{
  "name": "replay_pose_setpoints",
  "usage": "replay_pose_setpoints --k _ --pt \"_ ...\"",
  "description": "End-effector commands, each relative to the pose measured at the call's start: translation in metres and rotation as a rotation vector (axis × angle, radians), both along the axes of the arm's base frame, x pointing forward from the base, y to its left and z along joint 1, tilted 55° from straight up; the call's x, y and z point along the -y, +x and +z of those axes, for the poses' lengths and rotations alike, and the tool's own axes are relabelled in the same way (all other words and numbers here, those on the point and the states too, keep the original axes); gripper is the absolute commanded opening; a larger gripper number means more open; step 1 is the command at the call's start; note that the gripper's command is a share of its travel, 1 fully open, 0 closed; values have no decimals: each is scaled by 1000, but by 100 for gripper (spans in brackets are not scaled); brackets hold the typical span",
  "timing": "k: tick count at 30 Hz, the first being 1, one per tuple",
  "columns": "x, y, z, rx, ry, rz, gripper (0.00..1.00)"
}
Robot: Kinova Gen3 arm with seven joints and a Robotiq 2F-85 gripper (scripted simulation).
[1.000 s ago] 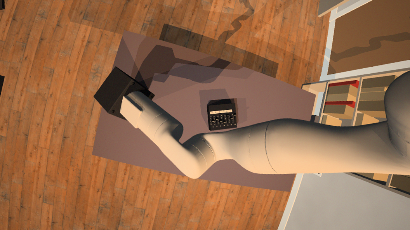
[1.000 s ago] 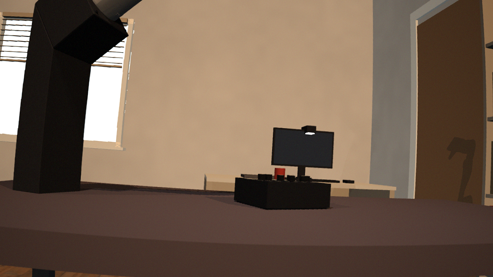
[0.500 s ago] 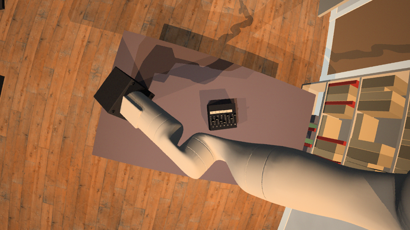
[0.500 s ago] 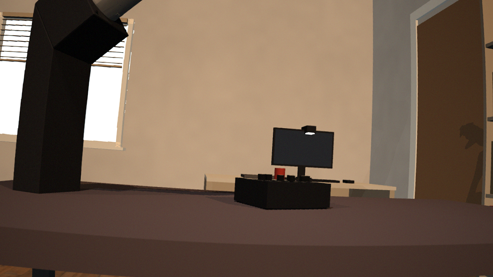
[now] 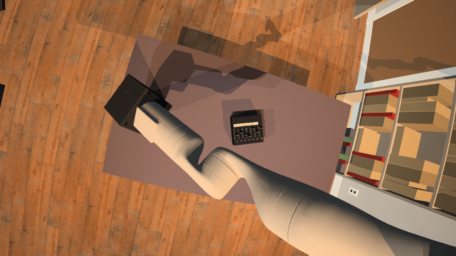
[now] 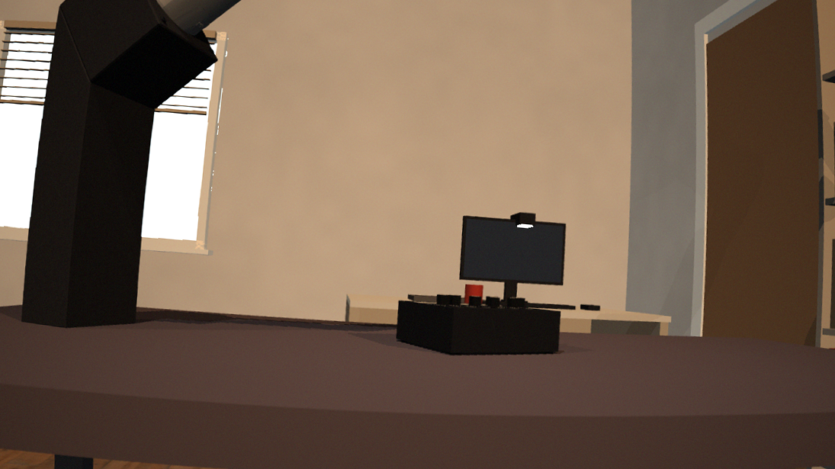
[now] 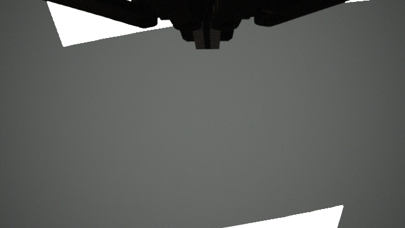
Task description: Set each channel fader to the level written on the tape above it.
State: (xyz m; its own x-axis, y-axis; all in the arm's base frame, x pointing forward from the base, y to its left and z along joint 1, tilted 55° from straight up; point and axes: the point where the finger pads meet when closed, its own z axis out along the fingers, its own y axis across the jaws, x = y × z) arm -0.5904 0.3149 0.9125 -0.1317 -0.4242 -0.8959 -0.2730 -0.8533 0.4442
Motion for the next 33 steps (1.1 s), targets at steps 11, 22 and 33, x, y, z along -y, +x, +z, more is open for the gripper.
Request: replay_pose_setpoints --k 11,22,33 --pt "163 14 73 -89 172 153 0" --pt "321 67 125 -205 350 297 0" --pt "468 155 155 -343 519 433 0"
